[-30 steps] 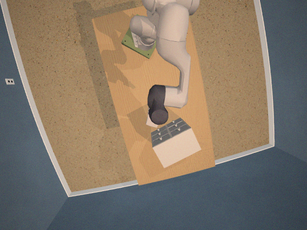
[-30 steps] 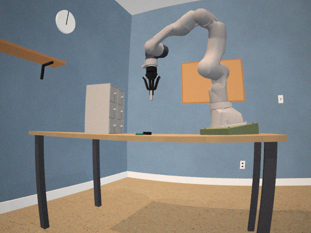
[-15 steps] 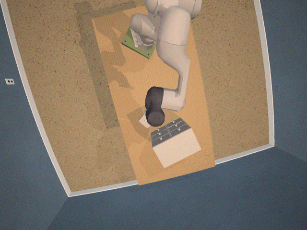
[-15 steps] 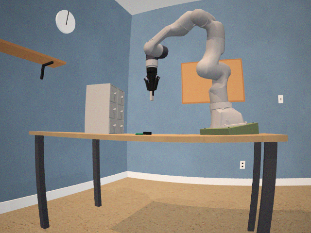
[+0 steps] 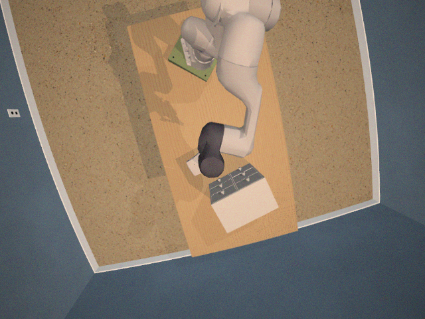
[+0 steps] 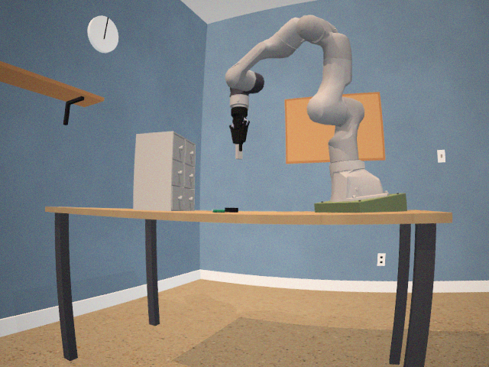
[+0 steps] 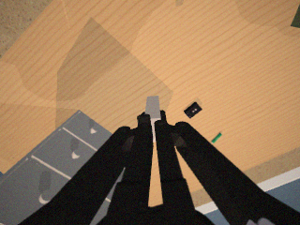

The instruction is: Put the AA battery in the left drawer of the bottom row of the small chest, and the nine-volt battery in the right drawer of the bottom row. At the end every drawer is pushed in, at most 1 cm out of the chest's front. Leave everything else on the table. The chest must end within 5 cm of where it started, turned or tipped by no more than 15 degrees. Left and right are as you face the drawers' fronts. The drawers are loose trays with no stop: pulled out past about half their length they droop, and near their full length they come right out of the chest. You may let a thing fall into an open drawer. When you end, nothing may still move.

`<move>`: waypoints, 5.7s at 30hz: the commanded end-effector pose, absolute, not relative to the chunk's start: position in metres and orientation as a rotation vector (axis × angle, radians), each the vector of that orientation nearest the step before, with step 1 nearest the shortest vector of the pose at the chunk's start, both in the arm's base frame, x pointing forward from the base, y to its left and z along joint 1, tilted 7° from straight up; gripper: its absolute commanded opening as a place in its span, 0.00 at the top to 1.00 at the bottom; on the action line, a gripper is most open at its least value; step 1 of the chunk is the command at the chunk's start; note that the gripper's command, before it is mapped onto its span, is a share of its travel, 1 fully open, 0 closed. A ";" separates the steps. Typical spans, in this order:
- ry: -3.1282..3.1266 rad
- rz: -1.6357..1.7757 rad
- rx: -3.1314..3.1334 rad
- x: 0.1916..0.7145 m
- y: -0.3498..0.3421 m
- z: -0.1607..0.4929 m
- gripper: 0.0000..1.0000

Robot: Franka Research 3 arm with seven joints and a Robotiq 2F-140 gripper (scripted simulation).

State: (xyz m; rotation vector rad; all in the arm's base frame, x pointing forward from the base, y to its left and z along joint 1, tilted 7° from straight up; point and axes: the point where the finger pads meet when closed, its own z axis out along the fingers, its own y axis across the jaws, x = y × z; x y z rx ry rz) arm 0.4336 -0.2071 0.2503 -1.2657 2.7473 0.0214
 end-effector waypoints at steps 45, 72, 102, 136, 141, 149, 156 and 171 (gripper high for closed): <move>2.964 0.072 -0.613 0.435 -0.222 0.248 1.00; 2.990 0.081 -0.482 0.435 -0.226 0.248 1.00; 3.007 0.090 -0.369 0.436 -0.229 0.247 1.00; 3.025 0.102 -0.200 0.436 -0.235 0.246 1.00; 3.025 0.102 -0.200 0.436 -0.235 0.246 1.00; 3.029 0.106 -0.143 0.436 -0.236 0.246 1.00; 3.029 0.106 -0.143 0.436 -0.236 0.246 1.00; 3.031 0.109 -0.102 0.436 -0.238 0.246 1.00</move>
